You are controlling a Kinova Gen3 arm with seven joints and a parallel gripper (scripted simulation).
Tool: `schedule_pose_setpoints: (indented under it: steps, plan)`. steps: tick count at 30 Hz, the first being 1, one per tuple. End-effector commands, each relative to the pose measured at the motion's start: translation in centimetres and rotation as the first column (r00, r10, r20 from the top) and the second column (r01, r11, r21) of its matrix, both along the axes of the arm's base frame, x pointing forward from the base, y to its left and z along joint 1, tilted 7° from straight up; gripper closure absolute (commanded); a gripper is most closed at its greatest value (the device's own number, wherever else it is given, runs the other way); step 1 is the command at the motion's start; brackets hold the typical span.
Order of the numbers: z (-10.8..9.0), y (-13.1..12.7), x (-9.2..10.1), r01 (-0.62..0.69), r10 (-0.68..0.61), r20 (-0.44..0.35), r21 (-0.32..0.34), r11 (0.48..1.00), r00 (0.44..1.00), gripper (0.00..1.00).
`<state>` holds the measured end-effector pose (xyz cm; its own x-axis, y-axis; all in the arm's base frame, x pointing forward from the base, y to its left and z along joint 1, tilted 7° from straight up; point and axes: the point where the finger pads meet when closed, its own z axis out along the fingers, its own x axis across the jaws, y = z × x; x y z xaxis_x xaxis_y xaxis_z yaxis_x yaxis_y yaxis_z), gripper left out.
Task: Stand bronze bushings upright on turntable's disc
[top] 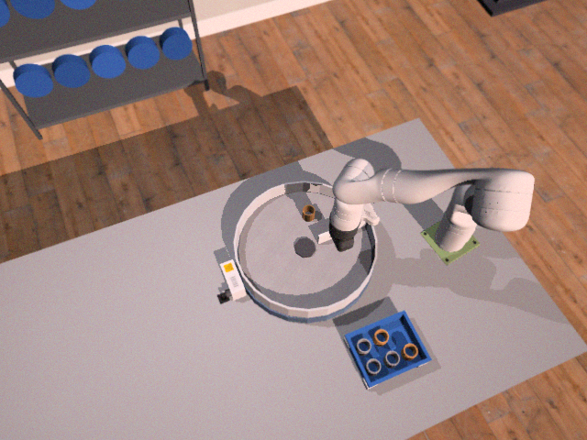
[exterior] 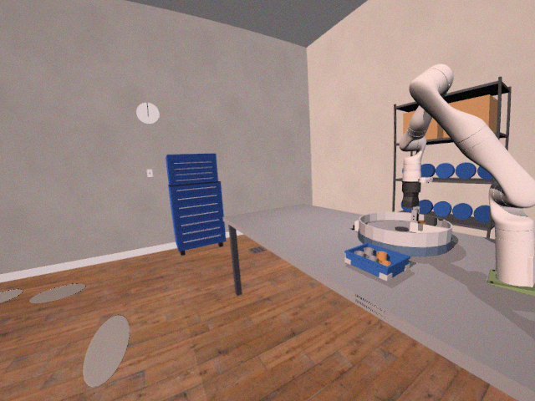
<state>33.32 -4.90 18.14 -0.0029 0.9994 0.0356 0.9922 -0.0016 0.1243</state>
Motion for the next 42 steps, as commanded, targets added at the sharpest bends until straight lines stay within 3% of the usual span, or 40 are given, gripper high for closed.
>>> schedule_pose_setpoints:
  steps: [1,5,7,9,22,24,32,42]
  plan:
    - [0.1,4.2,0.2,-0.04,0.04,0.004,-0.012,0.999,0.999,0.64]
    - [0.2,7.5,0.1,-0.042,0.042,0.006,-0.013,0.999,0.999,0.64]
    - [0.2,7.5,0.1,-0.042,0.042,0.006,-0.013,0.999,0.999,0.64]
    - [0.3,10.3,0.2,-0.045,0.046,0.009,-0.014,0.999,0.999,0.64]
    - [0.6,22.0,-0.1,-0.046,0.046,0.007,-0.014,0.999,0.999,0.64]
    - [0.6,22.0,-0.1,-0.046,0.046,0.007,-0.014,0.999,0.999,0.64]
    - [0.6,26.5,-0.3,-0.047,0.047,0.007,-0.014,0.999,0.999,0.64]
    - [0.6,27.1,-0.3,-0.042,0.042,0.005,-0.013,0.999,0.999,0.64]
